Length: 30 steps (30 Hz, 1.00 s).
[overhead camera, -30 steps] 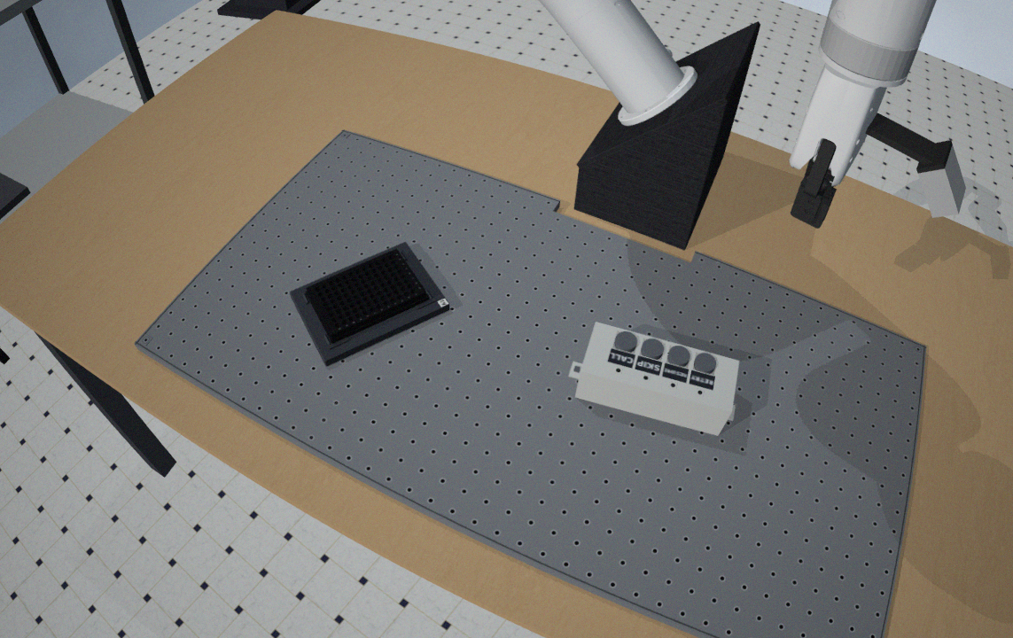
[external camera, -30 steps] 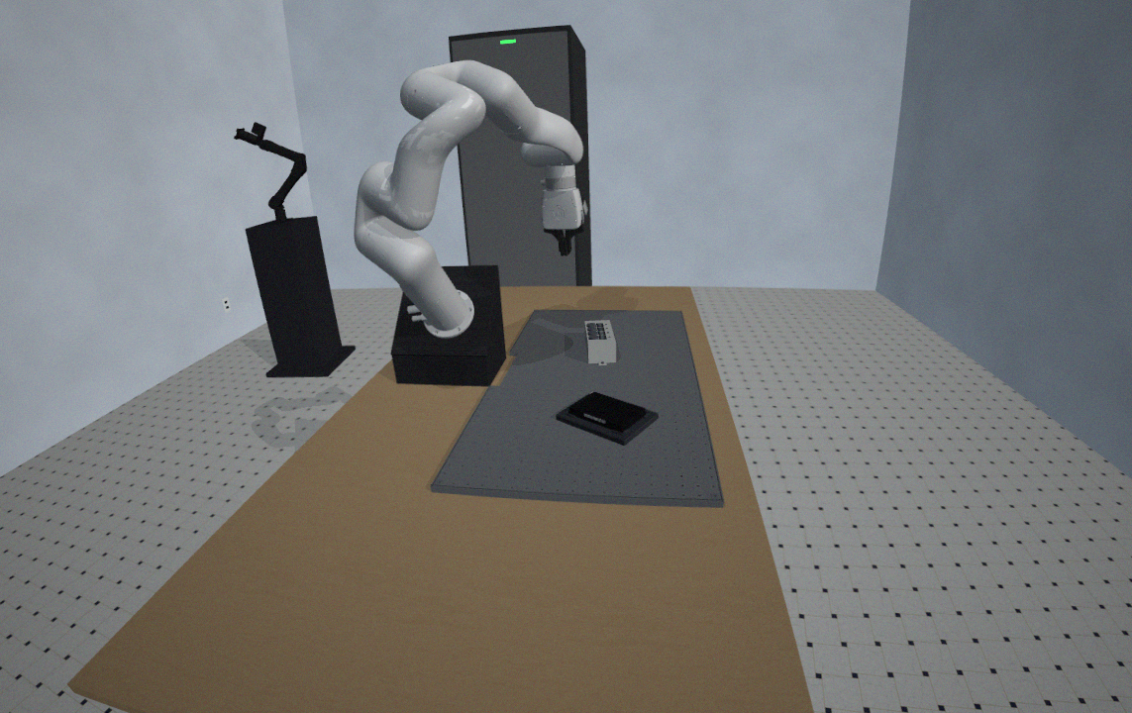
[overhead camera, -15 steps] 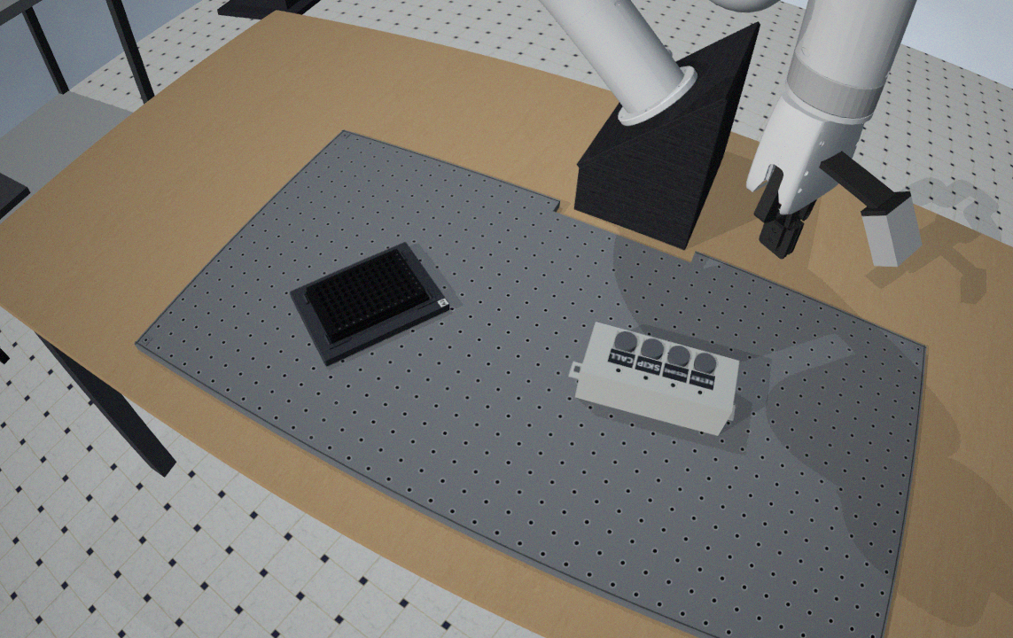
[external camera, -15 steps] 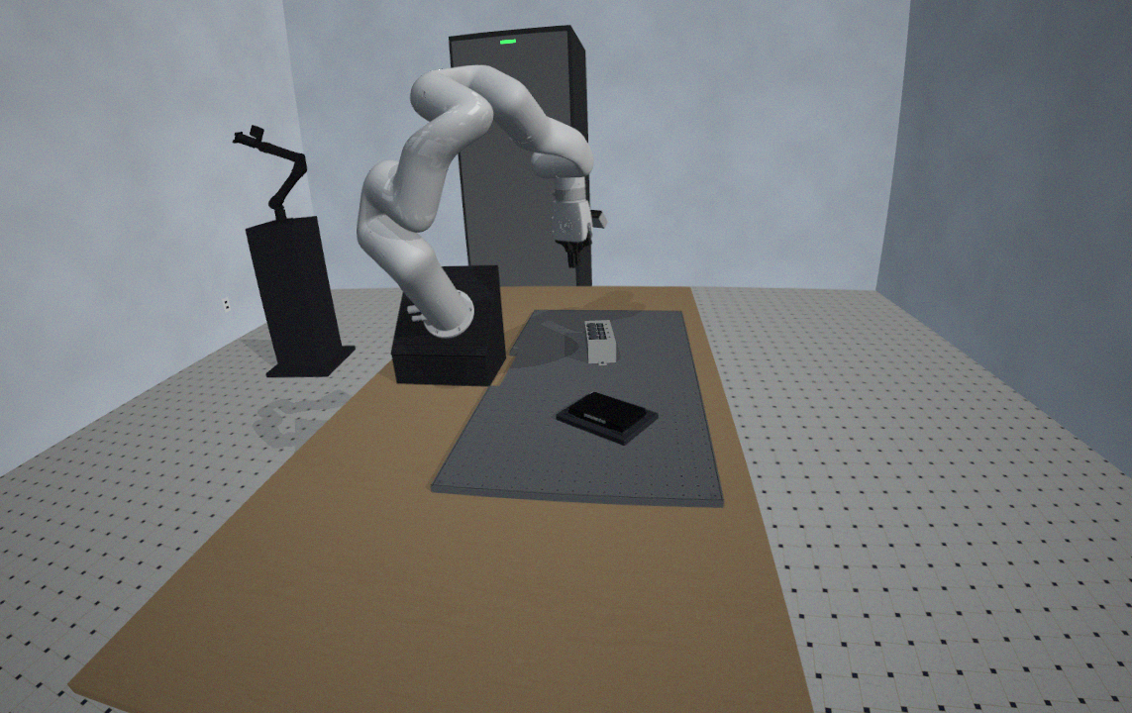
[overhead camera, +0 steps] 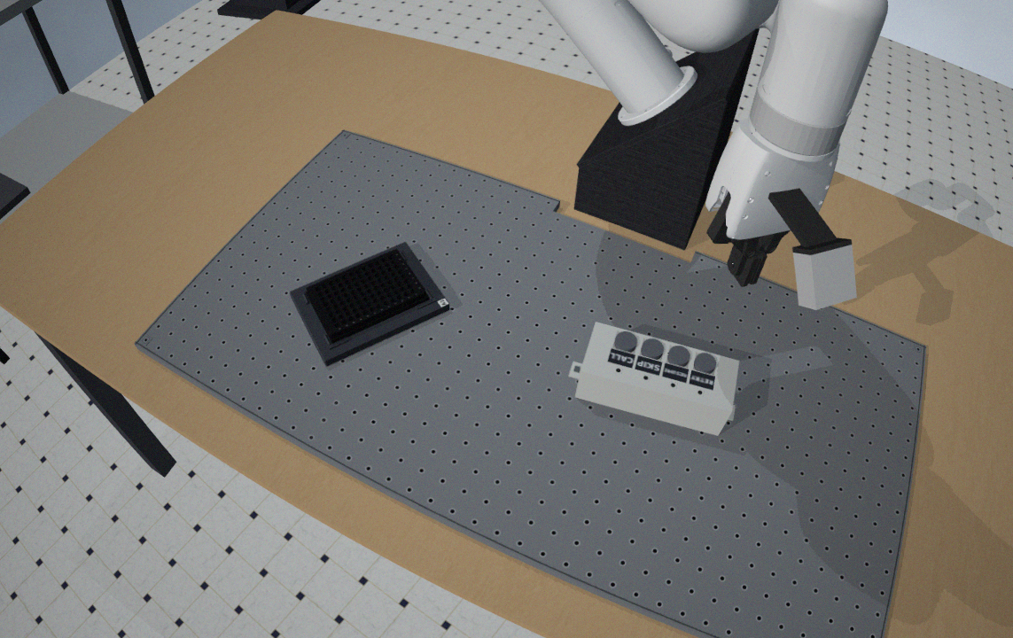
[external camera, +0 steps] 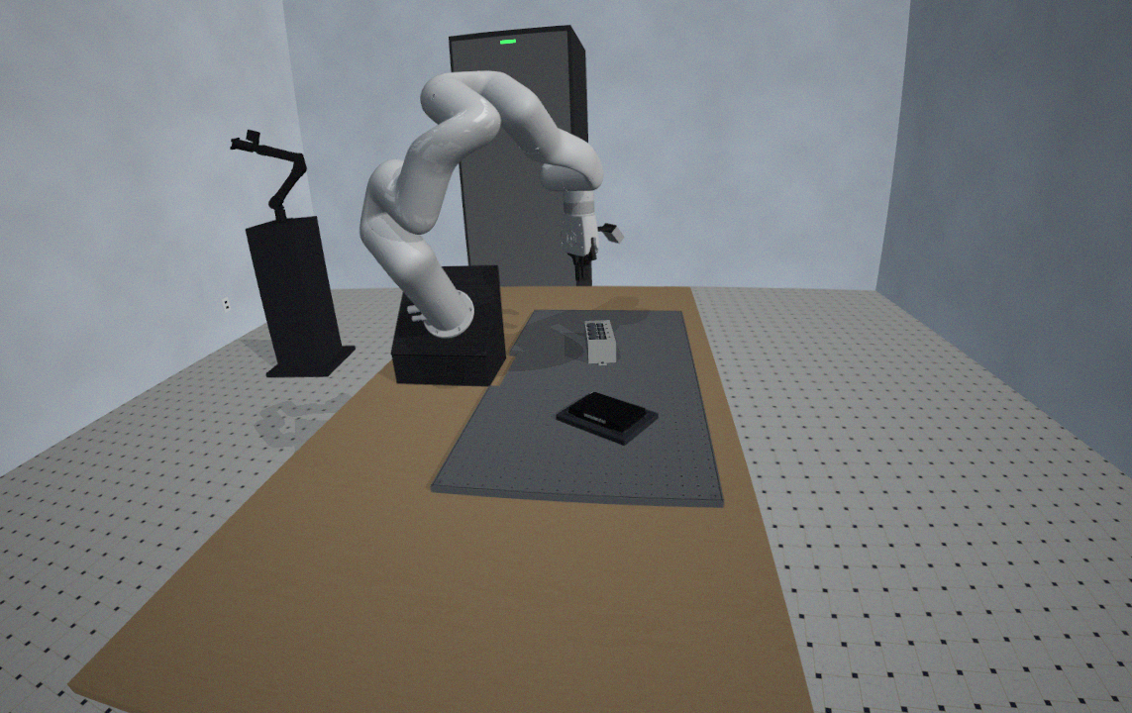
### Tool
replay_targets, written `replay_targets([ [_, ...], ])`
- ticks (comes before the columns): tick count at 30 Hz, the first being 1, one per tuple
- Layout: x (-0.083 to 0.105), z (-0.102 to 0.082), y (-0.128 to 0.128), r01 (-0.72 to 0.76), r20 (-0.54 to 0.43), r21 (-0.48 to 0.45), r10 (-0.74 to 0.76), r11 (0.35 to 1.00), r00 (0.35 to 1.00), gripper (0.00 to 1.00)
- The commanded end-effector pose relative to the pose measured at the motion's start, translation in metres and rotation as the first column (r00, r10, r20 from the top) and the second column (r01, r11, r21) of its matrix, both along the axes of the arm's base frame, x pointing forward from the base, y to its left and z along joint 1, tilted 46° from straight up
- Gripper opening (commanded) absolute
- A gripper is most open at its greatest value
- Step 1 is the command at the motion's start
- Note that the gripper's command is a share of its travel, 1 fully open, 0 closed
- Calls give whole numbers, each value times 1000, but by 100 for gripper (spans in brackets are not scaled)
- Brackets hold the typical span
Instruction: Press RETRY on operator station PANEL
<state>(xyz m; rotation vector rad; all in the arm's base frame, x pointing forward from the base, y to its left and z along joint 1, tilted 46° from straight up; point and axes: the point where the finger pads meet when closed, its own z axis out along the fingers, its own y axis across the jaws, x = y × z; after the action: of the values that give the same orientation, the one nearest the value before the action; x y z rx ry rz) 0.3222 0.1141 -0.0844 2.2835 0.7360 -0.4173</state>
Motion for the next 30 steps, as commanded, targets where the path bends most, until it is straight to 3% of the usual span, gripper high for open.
replay_targets([
  [1, 8, -3, -19, 110, 116, -9, -108, 994, 987, 0],
  [10, 13, -6, -43, 251, 248, -7, -242, 968, 938, 0],
  [13, 13, -6, -43, 251, 248, -7, -242, 968, 938, 0],
  [23, 17, -11, -76, 428, 411, 26, -400, 904, 819, 0],
  [30, 17, -11, -76, 428, 411, 26, -400, 904, 819, 0],
])
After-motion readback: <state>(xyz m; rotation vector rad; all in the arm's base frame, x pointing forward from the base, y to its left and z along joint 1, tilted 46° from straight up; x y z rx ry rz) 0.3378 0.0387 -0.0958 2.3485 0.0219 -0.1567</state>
